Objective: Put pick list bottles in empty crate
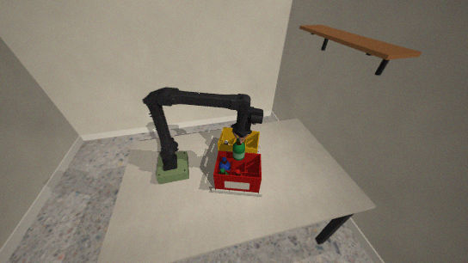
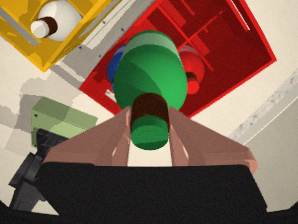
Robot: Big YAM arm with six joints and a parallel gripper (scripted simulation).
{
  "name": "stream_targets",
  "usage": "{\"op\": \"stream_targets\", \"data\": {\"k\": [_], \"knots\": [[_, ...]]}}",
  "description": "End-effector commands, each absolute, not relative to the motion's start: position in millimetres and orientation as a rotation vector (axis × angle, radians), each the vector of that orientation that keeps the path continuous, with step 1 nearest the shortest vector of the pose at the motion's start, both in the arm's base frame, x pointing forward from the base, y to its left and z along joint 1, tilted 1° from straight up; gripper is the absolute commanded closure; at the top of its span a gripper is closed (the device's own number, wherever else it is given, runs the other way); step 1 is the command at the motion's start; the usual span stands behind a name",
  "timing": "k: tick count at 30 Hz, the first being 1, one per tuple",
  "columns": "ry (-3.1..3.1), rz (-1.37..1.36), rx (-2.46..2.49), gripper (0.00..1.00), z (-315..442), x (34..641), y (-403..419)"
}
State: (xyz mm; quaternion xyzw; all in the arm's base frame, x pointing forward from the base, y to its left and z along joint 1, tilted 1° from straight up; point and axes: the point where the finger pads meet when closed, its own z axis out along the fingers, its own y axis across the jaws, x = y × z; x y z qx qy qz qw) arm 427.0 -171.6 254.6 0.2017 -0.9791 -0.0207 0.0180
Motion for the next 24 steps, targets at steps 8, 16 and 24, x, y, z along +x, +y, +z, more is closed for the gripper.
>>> {"op": "stream_targets", "data": {"k": [8, 16, 24], "knots": [[-3.150, 0.046, 0.653, 1.00, 313.8, 451.0, -159.2], [-3.150, 0.047, 0.653, 1.00, 313.9, 454.2, -147.9], [-3.151, 0.044, 0.653, 1.00, 314.2, 458.7, -132.4]]}}
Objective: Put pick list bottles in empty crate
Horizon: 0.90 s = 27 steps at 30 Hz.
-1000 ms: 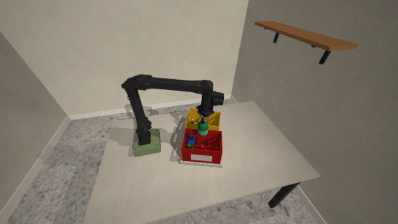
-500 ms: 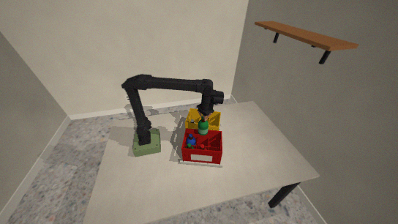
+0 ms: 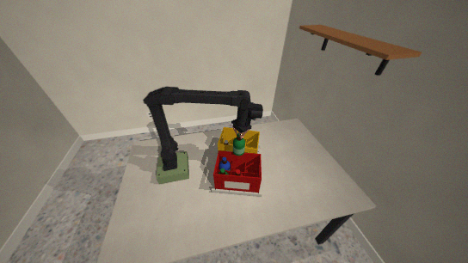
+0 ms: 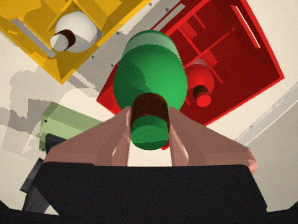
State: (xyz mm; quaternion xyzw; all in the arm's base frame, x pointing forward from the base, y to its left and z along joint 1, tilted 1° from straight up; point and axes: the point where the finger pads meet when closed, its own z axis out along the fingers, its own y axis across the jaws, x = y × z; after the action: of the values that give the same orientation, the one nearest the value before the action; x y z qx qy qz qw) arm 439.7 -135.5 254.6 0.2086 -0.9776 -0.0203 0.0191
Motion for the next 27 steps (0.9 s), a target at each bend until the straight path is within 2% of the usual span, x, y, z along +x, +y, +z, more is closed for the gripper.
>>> {"op": "stream_targets", "data": {"k": [1, 27], "knots": [[-3.151, 0.043, 0.653, 1.00, 314.2, 459.3, -130.4], [-3.149, 0.030, 0.652, 1.00, 312.0, 472.7, -87.9]]}}
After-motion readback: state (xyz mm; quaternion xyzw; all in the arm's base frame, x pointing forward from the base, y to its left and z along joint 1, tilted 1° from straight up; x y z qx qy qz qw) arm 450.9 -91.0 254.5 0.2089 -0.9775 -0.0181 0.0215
